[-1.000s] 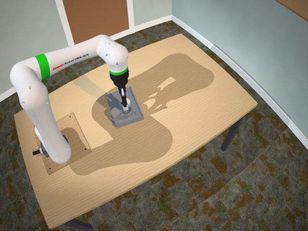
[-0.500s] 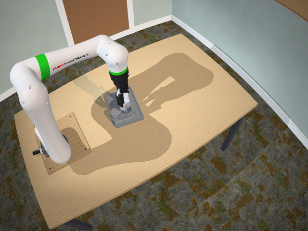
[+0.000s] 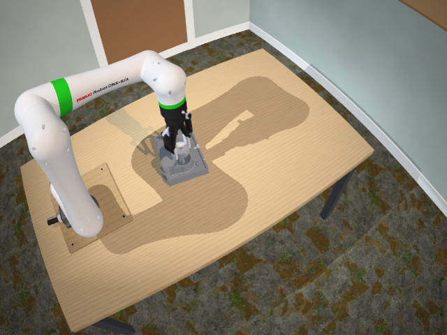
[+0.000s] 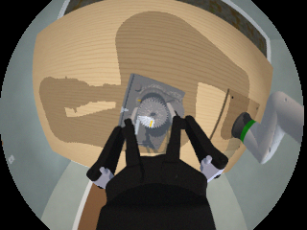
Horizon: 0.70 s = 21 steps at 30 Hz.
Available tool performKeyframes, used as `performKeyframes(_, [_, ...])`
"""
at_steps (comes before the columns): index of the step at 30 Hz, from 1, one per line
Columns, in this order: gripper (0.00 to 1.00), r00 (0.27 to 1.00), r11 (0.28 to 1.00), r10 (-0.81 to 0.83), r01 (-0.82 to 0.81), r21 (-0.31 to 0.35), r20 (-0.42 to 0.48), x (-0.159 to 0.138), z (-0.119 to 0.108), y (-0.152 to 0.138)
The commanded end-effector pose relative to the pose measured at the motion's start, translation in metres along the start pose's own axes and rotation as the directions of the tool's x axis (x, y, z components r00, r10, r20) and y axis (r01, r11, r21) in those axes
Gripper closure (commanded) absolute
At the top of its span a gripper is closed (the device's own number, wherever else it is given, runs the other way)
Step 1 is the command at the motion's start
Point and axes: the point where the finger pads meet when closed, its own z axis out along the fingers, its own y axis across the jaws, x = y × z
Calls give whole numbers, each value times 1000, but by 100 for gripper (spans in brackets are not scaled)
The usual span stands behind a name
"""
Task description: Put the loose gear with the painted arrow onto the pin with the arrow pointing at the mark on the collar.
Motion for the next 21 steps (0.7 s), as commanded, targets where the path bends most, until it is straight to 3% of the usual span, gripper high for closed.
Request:
performKeyframes(1, [100, 993, 993, 121, -121, 0, 0, 0, 0, 0])
performKeyframes(10, [100, 925, 925, 380, -380, 0, 0, 0, 0, 0])
performKeyframes(21, [100, 830, 830, 557, -557, 0, 0, 0, 0, 0])
